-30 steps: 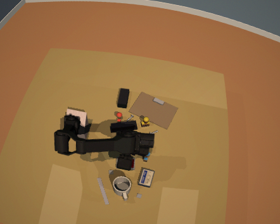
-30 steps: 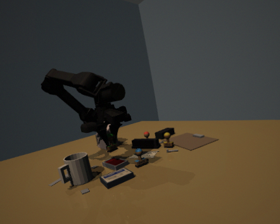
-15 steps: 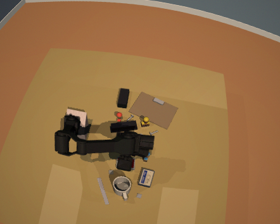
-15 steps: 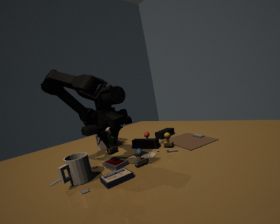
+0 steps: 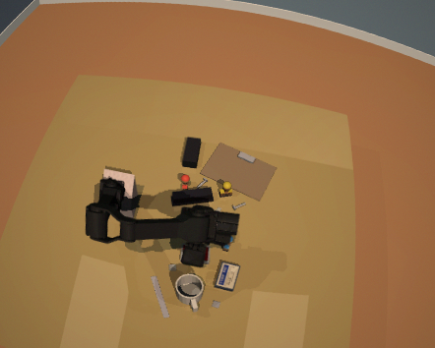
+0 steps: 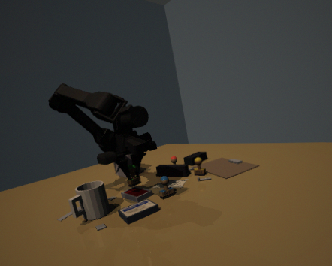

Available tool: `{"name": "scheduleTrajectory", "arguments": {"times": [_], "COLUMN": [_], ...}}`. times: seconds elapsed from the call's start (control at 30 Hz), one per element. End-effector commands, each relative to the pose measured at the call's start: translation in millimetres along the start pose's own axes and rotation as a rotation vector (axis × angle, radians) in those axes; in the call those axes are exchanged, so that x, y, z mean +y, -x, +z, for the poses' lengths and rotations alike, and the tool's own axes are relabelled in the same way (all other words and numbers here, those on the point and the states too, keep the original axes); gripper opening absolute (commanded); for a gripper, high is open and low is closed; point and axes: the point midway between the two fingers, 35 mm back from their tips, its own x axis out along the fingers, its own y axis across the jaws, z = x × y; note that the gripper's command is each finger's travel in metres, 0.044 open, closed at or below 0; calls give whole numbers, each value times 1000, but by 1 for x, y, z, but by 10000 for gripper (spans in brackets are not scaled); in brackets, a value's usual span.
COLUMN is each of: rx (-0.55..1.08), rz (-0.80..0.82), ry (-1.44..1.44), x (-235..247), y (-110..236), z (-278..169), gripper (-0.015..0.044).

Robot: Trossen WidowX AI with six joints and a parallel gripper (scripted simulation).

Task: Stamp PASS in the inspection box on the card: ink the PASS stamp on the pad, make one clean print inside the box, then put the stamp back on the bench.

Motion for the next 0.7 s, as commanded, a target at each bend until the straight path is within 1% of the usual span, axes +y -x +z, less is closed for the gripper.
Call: {"name": "scheduleTrajectory", "arguments": {"times": [0.0, 0.67], "rx": [4, 4], "rz": [-3, -4], "ry": [7, 6], "x": [0, 0], "y": [-5, -18], "z": [-2, -2], "gripper": [0, 0]}}
